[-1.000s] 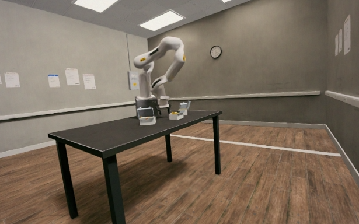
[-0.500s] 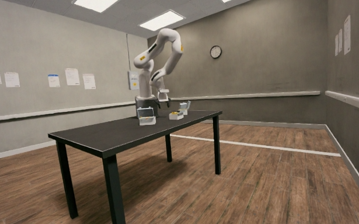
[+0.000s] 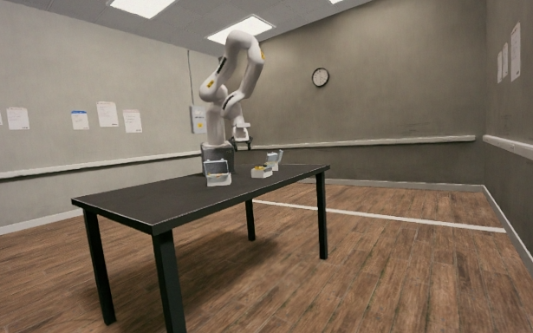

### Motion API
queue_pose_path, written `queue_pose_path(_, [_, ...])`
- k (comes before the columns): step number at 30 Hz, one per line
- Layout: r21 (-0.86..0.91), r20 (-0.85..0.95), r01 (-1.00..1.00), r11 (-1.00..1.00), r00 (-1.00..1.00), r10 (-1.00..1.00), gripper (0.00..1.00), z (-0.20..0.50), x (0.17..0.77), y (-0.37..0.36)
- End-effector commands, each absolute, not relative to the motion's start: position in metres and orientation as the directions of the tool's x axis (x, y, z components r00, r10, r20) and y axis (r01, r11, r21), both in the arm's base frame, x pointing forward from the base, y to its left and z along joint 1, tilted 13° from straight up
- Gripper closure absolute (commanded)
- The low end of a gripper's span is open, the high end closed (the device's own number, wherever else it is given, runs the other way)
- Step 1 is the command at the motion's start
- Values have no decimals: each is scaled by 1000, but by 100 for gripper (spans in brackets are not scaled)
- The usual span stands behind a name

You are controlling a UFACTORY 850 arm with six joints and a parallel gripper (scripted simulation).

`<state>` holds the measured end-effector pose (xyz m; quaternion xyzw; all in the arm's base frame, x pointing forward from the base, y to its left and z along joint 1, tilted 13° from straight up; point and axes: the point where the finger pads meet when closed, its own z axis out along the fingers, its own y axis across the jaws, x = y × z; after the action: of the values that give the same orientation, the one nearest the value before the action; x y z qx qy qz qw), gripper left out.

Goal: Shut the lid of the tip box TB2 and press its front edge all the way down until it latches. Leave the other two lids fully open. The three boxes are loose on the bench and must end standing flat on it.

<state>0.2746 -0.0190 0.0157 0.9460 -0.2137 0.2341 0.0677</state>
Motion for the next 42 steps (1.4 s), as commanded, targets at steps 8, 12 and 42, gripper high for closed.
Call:
queue_pose_path(8, [39, 469, -407, -913, 814, -343, 0, 28, 272, -13])
queue_pose_path(12, [68, 462, -285, -956, 858, -223, 0, 24, 267, 7])
queue_pose_path(42, [143, 424, 78, -987, 896, 132, 0, 5, 234, 104])
